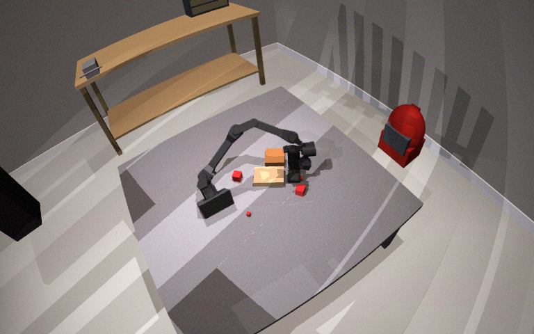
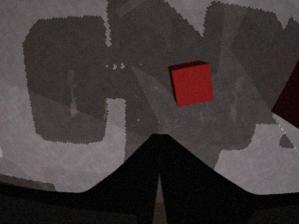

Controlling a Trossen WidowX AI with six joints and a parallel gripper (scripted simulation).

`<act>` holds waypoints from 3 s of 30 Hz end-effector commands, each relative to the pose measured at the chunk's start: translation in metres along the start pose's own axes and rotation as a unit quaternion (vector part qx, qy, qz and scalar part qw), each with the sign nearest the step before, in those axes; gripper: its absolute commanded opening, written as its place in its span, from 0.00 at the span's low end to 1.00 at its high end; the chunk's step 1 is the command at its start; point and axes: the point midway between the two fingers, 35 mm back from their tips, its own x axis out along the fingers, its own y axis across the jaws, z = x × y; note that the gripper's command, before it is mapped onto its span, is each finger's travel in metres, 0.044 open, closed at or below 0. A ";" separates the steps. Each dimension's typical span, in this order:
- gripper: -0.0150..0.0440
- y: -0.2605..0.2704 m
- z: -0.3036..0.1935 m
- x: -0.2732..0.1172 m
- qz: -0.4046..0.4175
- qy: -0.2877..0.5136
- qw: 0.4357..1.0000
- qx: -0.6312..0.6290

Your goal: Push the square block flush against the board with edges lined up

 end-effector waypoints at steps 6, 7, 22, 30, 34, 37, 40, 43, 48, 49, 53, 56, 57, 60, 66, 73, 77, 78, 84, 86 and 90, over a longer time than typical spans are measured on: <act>0.25 0.000 0.004 -0.035 0.000 -0.001 1.000 -0.001; 0.25 -0.001 0.004 -0.046 0.000 -0.001 1.000 -0.002; 0.25 -0.014 -0.011 -0.060 0.002 -0.008 0.992 -0.128; 0.25 -0.029 -0.031 -0.062 0.000 -0.006 0.965 -0.262; 0.25 -0.037 -0.042 -0.063 -0.001 -0.005 0.945 -0.328; 0.25 -0.042 -0.050 -0.063 -0.002 -0.005 0.927 -0.376; 0.25 -0.048 -0.059 -0.062 -0.002 -0.004 0.906 -0.423; 0.25 -0.053 -0.068 -0.062 -0.002 -0.003 0.883 -0.469; 0.25 -0.061 -0.084 -0.061 -0.002 -0.001 0.840 -0.543; 0.25 -0.063 -0.087 -0.060 -0.002 -0.001 0.830 -0.557; 0.25 -0.069 -0.101 -0.059 -0.001 0.001 0.790 -0.613; 0.25 -0.074 -0.111 -0.057 -0.001 0.001 0.757 -0.653; 0.25 -0.075 -0.114 -0.056 0.000 0.002 0.746 -0.666; 0.25 -0.079 -0.125 -0.054 0.000 0.002 0.713 -0.701; 0.25 -0.080 -0.127 -0.054 0.001 0.003 0.705 -0.709; 0.25 -0.080 -0.127 0.001 0.001 0.002 0.705 -0.710; 0.25 -0.080 -0.127 0.001 0.001 0.002 0.705 -0.710; 0.25 -0.079 -0.127 0.001 0.001 0.002 0.705 -0.710; 0.25 -0.074 -0.127 0.001 0.001 0.002 0.705 -0.710; 0.25 -0.072 -0.127 0.001 0.001 0.002 0.705 -0.710; 0.25 -0.068 -0.127 0.001 0.001 0.002 0.705 -0.710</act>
